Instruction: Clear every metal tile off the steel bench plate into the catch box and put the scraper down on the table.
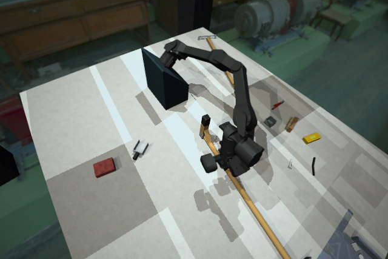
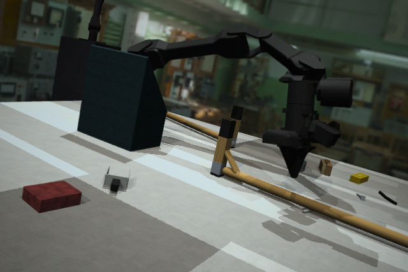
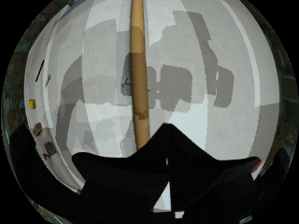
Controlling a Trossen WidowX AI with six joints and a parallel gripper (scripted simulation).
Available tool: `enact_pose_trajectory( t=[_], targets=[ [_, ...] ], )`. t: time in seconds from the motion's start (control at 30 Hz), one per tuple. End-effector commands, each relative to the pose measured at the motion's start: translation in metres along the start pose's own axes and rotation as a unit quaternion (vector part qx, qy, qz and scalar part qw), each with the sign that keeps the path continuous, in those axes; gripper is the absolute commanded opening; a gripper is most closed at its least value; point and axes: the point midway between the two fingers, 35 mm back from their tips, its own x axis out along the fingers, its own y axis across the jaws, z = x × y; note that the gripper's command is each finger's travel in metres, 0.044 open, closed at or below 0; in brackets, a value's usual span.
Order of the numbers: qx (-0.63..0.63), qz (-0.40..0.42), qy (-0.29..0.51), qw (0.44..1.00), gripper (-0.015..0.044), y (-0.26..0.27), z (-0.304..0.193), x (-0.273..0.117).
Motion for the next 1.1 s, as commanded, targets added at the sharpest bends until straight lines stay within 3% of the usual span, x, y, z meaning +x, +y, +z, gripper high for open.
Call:
enact_pose_trajectory(
  t=[0.0,1.07],
  targets=[
    [-0.007,0.004,-0.007,1.0,0.0,0.0055,0.0057,-0.0239],
    [-0.003,0.002,-0.004,1.0,0.0,0.0023,0.0048,-0.0303]
  ],
)
